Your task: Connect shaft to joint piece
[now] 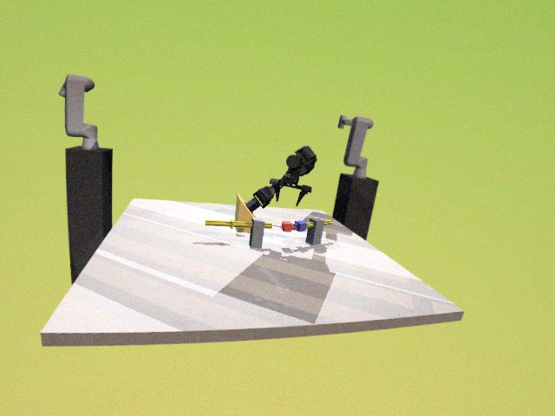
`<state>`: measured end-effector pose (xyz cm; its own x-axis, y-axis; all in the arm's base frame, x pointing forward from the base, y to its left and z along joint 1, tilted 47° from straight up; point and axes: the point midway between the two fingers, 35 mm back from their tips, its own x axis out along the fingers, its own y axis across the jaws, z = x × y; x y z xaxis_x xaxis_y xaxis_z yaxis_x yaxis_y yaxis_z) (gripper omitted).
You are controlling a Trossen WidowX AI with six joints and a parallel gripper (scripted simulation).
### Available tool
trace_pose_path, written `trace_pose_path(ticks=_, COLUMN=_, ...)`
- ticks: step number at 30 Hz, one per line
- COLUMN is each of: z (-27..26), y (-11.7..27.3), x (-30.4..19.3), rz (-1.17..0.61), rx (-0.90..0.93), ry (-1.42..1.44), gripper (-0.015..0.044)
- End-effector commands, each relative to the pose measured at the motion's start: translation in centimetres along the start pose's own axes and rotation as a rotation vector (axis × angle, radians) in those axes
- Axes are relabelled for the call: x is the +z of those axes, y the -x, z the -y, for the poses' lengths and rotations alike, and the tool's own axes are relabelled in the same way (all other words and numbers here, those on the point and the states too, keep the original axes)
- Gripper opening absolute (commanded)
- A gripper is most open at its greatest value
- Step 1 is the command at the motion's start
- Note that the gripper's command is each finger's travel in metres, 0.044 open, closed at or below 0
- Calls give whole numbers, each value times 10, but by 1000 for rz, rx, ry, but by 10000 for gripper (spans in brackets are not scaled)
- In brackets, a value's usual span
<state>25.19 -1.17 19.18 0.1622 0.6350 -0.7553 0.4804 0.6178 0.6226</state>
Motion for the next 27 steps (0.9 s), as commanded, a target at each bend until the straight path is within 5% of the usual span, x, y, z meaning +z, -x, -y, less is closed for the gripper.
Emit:
trace_pose_path(ticks=1, z=0, y=16, x=1, rz=22, rx=26, ry=133, gripper=440)
trace_pose_path(ticks=13, z=3, y=15, x=3, rz=12, rx=21, ry=94, gripper=440)
trace_pose_path(ticks=27, z=30, y=-12, x=24, rz=-123, rx=50, ry=-350, gripper=440)
